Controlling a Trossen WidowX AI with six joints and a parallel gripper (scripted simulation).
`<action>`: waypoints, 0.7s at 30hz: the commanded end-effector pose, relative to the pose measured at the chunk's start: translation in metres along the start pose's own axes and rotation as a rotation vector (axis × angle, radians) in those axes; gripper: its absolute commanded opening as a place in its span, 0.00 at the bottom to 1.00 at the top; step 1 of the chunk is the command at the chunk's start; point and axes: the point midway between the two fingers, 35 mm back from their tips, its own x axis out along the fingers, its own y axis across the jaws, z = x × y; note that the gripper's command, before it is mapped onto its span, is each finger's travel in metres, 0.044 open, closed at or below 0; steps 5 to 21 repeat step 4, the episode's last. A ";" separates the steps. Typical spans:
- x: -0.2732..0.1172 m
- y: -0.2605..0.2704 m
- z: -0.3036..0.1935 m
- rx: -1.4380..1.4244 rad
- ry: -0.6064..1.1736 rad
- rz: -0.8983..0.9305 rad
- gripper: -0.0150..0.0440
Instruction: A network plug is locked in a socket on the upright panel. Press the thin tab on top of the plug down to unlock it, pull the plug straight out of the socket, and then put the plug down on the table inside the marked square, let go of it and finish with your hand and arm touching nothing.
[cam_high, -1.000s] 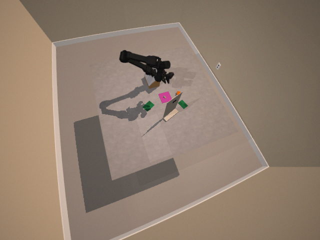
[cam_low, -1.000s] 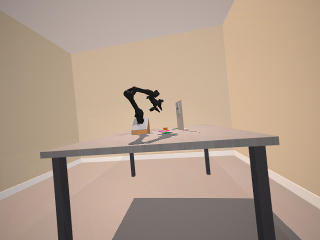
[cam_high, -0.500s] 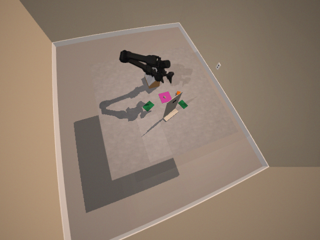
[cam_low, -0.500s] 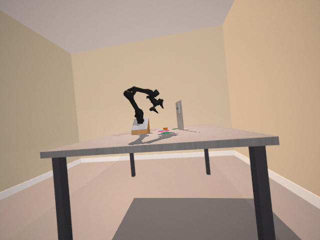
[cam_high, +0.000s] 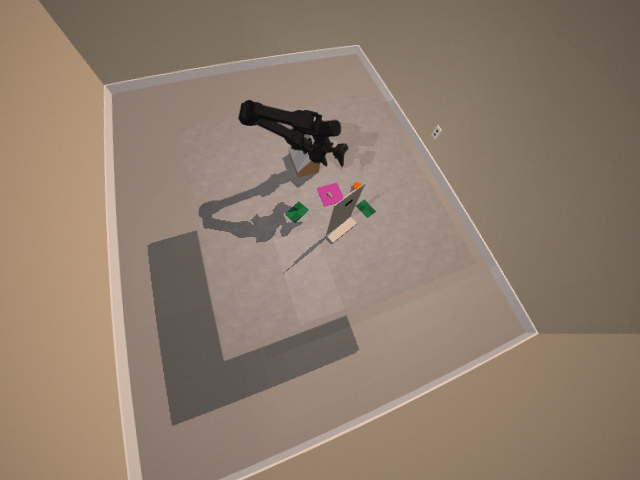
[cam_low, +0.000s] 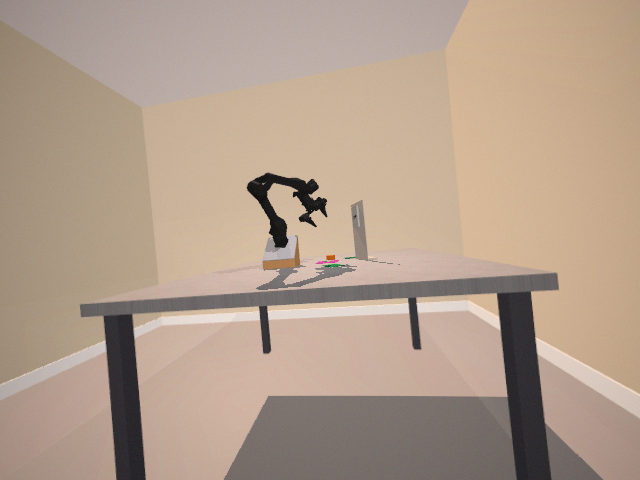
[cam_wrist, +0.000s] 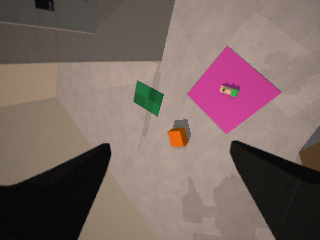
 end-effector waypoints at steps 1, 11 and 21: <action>0.000 0.000 0.001 0.006 -0.005 0.000 1.00; 0.000 0.000 0.001 0.006 -0.005 0.000 1.00; 0.000 0.000 0.001 0.006 -0.005 0.000 1.00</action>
